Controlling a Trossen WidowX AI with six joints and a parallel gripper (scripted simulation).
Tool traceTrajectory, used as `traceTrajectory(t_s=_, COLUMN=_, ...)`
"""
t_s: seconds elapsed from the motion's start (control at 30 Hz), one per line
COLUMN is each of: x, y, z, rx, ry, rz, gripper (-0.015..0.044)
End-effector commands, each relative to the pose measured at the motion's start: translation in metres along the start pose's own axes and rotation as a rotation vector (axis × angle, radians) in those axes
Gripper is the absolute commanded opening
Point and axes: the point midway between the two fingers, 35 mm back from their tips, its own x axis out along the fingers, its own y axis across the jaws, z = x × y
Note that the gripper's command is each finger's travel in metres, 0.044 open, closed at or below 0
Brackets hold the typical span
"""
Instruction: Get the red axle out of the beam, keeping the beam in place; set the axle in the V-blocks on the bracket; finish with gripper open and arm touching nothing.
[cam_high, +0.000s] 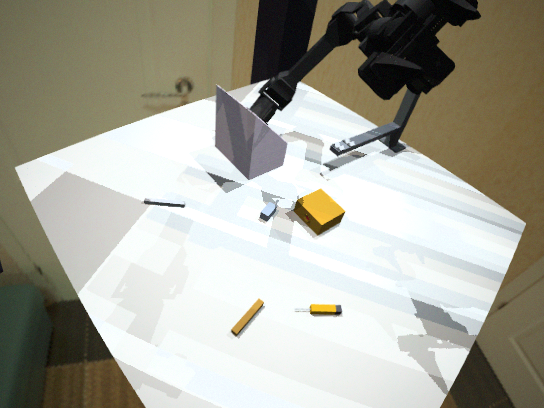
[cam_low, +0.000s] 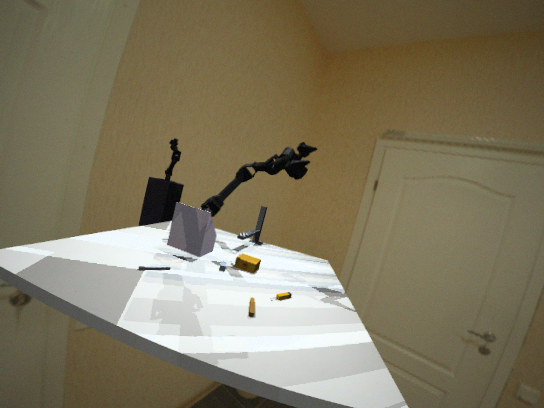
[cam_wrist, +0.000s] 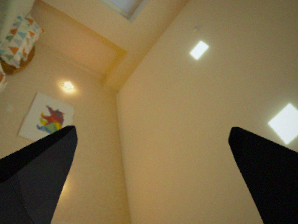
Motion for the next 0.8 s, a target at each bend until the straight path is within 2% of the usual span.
traceTrajectory(t_s=0.0, x=-0.002, y=0.075, z=0.020, rx=0.229, ry=-0.061, rz=0.219, gripper=0.0440)
traceTrajectory(t_s=0.2, x=-0.029, y=0.174, z=0.045, rx=0.583, ry=-0.046, rz=0.551, gripper=0.0440)
traceTrajectory(t_s=0.4, x=-0.079, y=0.261, z=0.066, rx=0.929, ry=0.090, rz=0.889, gripper=0.0440)
traceTrajectory(t_s=0.6, x=-0.147, y=0.331, z=0.085, rx=1.252, ry=0.363, rz=1.211, gripper=0.0440)
traceTrajectory(t_s=0.77, x=-0.214, y=0.372, z=0.097, rx=1.481, ry=0.707, rz=1.442, gripper=0.0440)
